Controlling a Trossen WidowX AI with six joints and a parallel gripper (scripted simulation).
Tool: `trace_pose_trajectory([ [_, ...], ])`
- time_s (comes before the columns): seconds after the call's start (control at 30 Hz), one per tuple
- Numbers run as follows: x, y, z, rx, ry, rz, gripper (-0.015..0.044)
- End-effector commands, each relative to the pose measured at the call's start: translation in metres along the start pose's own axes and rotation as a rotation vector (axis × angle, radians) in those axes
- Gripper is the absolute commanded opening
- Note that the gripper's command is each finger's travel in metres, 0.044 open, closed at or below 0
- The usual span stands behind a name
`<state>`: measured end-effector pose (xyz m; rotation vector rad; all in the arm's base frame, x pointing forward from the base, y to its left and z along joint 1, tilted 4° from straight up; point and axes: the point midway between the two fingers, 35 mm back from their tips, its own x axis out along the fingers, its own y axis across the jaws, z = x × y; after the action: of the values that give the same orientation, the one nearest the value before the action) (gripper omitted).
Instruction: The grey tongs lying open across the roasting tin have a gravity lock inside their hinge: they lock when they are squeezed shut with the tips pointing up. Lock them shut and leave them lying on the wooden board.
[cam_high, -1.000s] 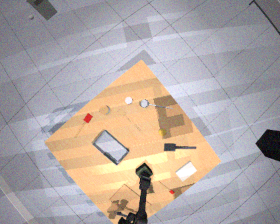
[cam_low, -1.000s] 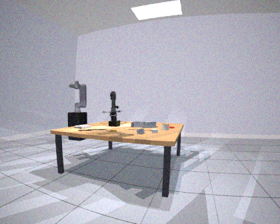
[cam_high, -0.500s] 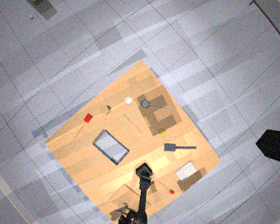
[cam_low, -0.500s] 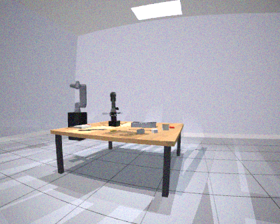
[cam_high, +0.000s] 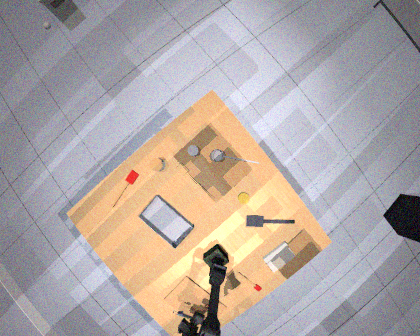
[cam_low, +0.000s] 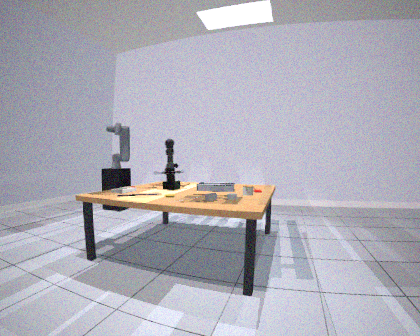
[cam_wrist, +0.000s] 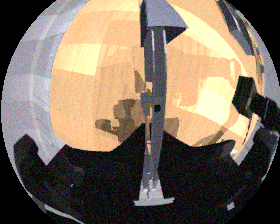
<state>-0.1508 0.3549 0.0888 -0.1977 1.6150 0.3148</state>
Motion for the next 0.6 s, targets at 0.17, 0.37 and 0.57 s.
trace_pose_trajectory([
  [0.17,0.015,-0.001,0.001,0.003,-0.004,0.004,-0.0150],
  [0.37,0.024,-0.002,0.001,0.003,-0.004,0.003,-0.0150],
  [0.57,0.034,-0.003,0.001,0.003,-0.004,0.003,-0.0150],
])
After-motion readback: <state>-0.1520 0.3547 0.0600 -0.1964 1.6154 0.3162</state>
